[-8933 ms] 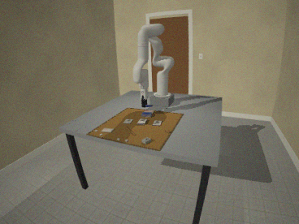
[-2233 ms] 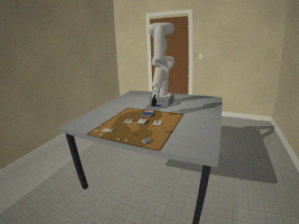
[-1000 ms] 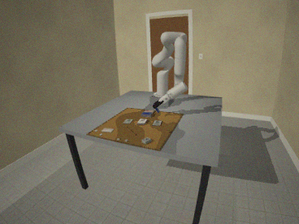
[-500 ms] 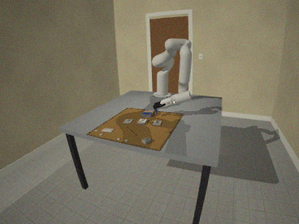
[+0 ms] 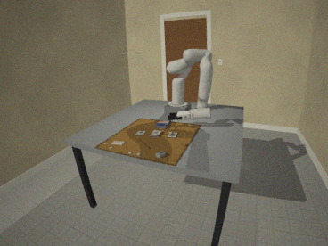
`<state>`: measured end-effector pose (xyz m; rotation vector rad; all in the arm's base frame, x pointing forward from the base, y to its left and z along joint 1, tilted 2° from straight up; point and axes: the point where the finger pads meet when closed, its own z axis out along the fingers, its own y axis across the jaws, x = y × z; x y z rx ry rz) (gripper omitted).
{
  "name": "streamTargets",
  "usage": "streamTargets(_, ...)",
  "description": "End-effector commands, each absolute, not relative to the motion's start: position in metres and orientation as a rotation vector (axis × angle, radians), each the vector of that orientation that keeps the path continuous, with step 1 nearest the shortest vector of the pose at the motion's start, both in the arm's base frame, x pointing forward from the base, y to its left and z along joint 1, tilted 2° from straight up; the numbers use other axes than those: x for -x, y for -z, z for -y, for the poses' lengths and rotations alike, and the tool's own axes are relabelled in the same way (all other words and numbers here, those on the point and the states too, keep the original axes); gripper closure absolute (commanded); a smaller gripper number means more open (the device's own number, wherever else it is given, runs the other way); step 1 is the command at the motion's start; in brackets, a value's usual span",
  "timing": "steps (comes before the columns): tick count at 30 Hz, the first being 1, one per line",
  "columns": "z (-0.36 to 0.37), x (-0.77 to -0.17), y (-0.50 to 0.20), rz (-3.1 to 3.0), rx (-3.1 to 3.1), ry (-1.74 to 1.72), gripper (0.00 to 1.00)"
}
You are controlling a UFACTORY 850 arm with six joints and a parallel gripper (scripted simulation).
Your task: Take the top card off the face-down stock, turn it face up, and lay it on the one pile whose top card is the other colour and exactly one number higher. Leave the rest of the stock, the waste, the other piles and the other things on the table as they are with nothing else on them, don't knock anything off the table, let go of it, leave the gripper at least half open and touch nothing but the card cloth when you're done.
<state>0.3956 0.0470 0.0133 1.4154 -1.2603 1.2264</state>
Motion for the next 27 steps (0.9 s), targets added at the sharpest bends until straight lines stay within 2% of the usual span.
streamTargets(1,-0.0475,-0.396,-0.0131,1.233,-1.382,-1.251,0.37)
streamTargets(27,-0.0477,-0.3959,-0.0126,1.216,-1.364,-1.264,0.37)
